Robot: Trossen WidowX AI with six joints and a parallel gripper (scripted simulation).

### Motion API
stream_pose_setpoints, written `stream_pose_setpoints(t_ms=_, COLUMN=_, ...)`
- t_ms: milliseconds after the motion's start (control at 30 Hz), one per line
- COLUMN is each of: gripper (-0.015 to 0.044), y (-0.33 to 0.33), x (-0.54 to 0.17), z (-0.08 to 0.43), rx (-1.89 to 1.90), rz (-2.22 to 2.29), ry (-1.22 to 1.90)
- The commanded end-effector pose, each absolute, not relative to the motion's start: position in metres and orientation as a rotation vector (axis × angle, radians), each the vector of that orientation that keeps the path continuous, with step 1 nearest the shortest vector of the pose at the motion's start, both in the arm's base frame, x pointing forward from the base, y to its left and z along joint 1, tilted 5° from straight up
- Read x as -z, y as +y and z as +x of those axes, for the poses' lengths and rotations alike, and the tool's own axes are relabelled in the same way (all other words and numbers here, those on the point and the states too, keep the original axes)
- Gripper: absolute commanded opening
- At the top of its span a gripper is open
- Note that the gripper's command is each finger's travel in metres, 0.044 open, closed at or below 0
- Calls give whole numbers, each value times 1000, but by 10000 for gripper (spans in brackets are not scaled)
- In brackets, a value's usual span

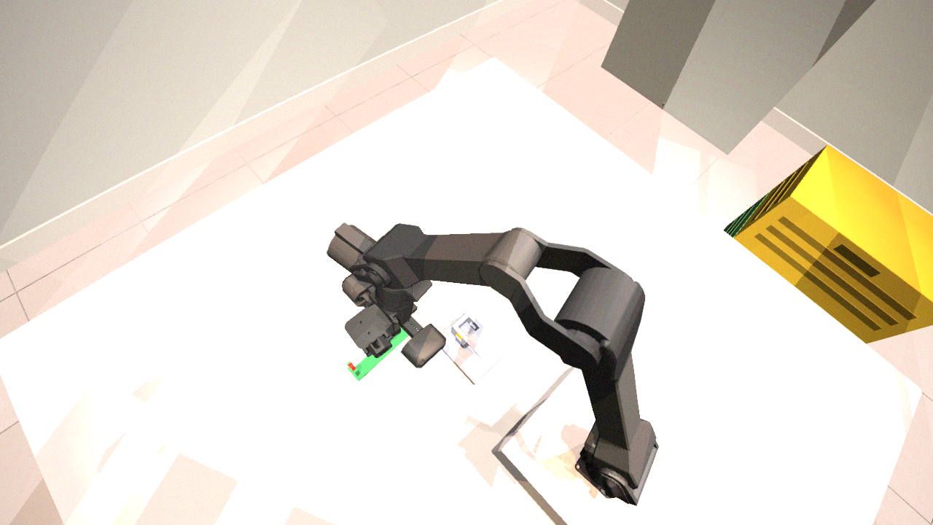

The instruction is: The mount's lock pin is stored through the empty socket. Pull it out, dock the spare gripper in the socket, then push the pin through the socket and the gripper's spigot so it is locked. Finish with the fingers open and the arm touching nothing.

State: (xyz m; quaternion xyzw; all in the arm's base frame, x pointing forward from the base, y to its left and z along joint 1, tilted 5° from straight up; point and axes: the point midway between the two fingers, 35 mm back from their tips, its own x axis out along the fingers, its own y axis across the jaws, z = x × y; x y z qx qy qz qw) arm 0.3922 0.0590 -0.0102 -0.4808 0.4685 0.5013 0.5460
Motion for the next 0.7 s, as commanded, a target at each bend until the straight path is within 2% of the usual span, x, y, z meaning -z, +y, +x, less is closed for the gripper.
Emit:
stream_pose_setpoints(t_ms=0, gripper=440, y=60, x=0, z=392, rx=-1188, rz=-1140, ry=1110)
stream_pose_setpoints(t_ms=667, gripper=440, y=63, x=-46, z=387, rx=-1208, rz=-1141, ry=1120)
